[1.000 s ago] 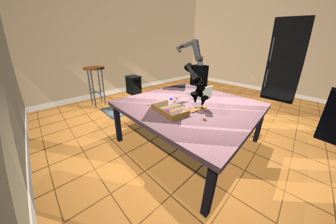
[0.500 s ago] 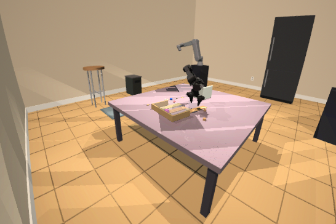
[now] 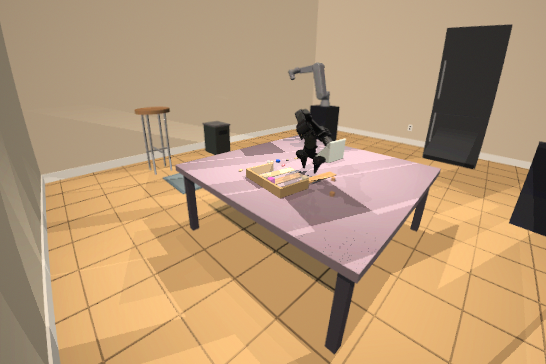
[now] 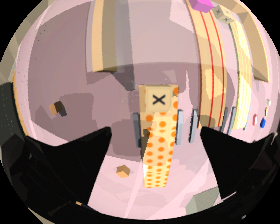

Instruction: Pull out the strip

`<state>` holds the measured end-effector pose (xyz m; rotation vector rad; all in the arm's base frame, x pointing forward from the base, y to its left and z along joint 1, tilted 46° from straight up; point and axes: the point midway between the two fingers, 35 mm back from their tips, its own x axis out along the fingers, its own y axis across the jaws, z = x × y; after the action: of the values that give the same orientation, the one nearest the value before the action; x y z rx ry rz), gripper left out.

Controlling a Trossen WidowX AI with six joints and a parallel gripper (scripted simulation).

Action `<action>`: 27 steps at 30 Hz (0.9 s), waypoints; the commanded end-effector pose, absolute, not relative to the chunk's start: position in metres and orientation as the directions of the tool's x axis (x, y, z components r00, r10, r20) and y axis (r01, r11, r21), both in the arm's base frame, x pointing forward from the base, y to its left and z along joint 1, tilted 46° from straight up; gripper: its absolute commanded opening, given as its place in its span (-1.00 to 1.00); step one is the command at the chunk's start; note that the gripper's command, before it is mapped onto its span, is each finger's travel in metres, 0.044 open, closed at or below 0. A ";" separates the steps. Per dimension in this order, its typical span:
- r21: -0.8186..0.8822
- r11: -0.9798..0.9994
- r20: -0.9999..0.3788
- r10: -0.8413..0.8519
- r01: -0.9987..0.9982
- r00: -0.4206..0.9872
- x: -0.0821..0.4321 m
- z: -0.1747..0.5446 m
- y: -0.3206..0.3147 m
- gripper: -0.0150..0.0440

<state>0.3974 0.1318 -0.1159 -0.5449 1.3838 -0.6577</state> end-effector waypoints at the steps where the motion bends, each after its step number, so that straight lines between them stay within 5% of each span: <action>1: -0.703 0.704 -0.702 -0.710 0.099 0.062 0.413 -0.114 0.129 1.00; 4: -0.703 0.704 -0.702 -0.710 0.099 0.063 0.419 -0.113 0.128 1.00; 11: -0.703 0.704 -0.702 -0.710 0.099 0.063 0.420 -0.119 0.122 0.38; 27: -0.704 0.703 -0.701 -0.710 0.099 0.063 0.422 -0.137 0.103 0.36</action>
<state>0.4221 0.1083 -0.1328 -0.5470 1.3837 -0.6593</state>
